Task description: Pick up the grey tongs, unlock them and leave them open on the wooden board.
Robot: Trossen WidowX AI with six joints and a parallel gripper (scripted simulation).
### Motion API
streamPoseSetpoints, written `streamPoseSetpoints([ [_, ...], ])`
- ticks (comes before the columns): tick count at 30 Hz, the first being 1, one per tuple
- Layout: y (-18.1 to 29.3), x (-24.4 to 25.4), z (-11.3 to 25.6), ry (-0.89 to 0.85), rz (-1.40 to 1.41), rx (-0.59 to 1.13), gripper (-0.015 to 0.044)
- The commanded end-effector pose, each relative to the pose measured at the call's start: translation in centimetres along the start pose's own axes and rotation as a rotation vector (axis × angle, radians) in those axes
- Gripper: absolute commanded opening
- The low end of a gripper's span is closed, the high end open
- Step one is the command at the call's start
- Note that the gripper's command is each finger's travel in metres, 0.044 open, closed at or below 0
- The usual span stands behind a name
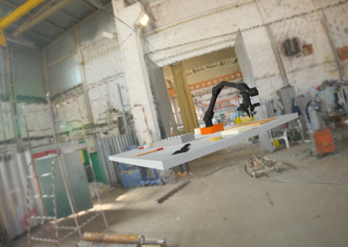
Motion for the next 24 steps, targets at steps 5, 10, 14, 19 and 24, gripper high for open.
streamPoseSetpoints([
  [5,-0.1,0.0,-1.2,0.006,-0.002,-0.001,-0.015],
  [10,-0.1,0.0,-1.7,0.006,-0.002,-0.001,-0.015],
  [14,-0.1,0.0,-1.7,0.006,-0.002,-0.001,-0.015],
  [19,-0.1,0.0,-1.8,-0.002,-0.002,-0.002,-0.0019],
  [24,-0.1,0.0,-1.8,-0.002,-0.002,-0.002,0.0113],
])
Point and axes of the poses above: the point midway between the two fingers, 35 mm back from their tips, its own z axis back along the fingers, its own x axis across the jaws, y = z × x, the point moved 10 cm from there along z, back along the fingers, and after that the axes turned 2 degrees about -z, right-handed, at the moved point
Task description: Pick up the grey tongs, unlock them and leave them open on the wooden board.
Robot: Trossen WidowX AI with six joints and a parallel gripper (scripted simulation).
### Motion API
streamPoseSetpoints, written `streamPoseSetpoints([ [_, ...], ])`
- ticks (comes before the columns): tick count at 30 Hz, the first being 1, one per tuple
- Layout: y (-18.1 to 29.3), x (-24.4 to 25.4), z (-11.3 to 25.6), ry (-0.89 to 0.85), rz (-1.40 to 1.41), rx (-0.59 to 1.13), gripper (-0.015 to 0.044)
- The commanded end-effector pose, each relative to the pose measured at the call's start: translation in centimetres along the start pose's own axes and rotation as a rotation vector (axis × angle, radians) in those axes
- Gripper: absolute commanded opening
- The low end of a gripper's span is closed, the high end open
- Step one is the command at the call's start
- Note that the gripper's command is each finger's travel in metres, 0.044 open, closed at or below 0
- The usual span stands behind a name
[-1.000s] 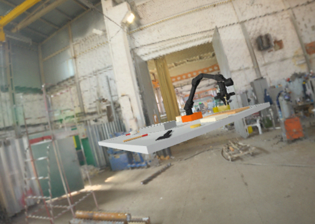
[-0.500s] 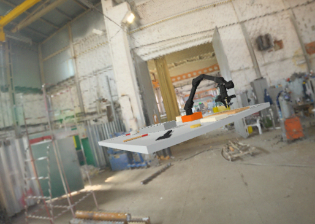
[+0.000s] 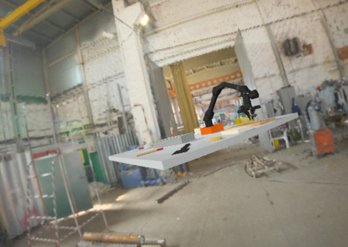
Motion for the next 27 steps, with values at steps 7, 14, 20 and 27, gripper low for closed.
streamPoseSetpoints([
  [7,0.0,0.0,0.1,0.001,0.0,0.001,0.0296],
  [14,0.0,0.0,0.1,0.001,0.0,0.001,0.044],
  [20,0.9,4.0,1.1,0.001,0.0,0.001,0.044],
  [27,0.6,14.7,3.3,-0.002,0.0,0.003,0.044],
])
Point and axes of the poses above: the point midway between the two fingers, 35 mm back from their tips, its own z axis back along the fingers, its own x axis across the jaws, y = z × x, the point moved 10 cm from there along z, back along the fingers, and after that the axes turned 2 degrees about -z, right-handed, at the moved point
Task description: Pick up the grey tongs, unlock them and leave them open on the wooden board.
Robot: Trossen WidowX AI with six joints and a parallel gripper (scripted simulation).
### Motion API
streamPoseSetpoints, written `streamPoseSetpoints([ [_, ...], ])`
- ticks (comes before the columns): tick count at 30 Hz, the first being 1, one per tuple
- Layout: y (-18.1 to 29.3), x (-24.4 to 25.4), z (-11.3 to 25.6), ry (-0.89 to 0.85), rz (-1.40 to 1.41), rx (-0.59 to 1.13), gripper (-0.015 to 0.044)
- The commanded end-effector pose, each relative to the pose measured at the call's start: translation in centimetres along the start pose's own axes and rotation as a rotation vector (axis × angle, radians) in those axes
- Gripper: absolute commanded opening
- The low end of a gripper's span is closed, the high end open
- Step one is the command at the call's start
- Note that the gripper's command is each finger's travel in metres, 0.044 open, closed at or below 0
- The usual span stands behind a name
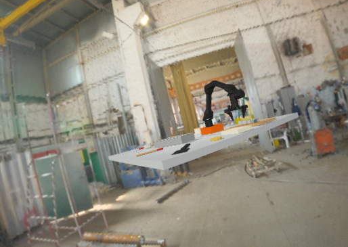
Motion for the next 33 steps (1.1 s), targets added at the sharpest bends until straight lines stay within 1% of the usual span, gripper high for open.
streamPoseSetpoints([
  [1,-0.7,4.0,0.8,0.008,0.005,0.003,0.044],
  [7,-0.6,4.0,1.1,0.008,0.004,0.004,0.044],
  [13,-0.7,4.3,5.7,0.003,-0.015,0.01,0.044],
  [14,-0.7,4.3,6.0,0.002,-0.016,0.01,0.044],
  [33,-0.7,4.3,6.0,0.002,-0.016,0.01,0.044],
])
Point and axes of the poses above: the point midway between the two fingers, 35 mm back from their tips, its own z axis back along the fingers, its own x axis across the jaws, y = z × x, the point moved 10 cm from there along z, back along the fingers, and after that the axes turned 2 degrees about -z, right-handed, at the moved point
